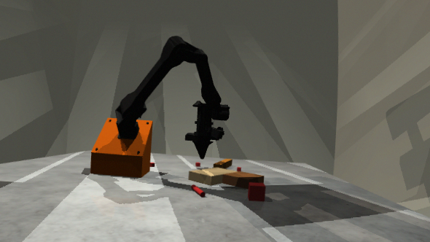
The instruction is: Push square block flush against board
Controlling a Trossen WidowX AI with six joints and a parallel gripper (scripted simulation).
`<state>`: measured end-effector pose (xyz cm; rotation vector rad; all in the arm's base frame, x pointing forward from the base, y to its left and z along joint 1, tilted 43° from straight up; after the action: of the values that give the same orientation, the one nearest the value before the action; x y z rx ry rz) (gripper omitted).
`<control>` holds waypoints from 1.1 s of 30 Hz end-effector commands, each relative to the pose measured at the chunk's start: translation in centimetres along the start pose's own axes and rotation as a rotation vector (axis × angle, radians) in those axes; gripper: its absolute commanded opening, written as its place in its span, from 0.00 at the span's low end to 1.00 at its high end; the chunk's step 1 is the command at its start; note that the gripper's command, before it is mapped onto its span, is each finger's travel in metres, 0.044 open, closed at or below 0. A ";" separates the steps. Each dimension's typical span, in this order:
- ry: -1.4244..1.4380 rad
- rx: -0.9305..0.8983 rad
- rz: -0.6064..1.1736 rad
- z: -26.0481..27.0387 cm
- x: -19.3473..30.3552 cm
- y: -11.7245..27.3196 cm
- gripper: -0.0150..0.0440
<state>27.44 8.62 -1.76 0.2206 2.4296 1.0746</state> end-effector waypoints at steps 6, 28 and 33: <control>0.242 -0.012 0.005 -2.9 -2.3 0.3 0.25; 0.997 -0.009 0.008 -13.0 -6.4 0.3 0.25; 1.168 -0.001 0.011 -15.3 -6.7 0.3 0.25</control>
<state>26.62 -2.35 8.82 -0.4790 3.3064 1.4439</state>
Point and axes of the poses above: the point midway between the two fingers, 35 mm back from their tips, its own y axis back along the fingers, its own z axis across the jaws, x = y × z, the point moved 9 cm from there along y, back along the fingers, and after that the axes turned 3 degrees about -y, right-handed, at the moved point
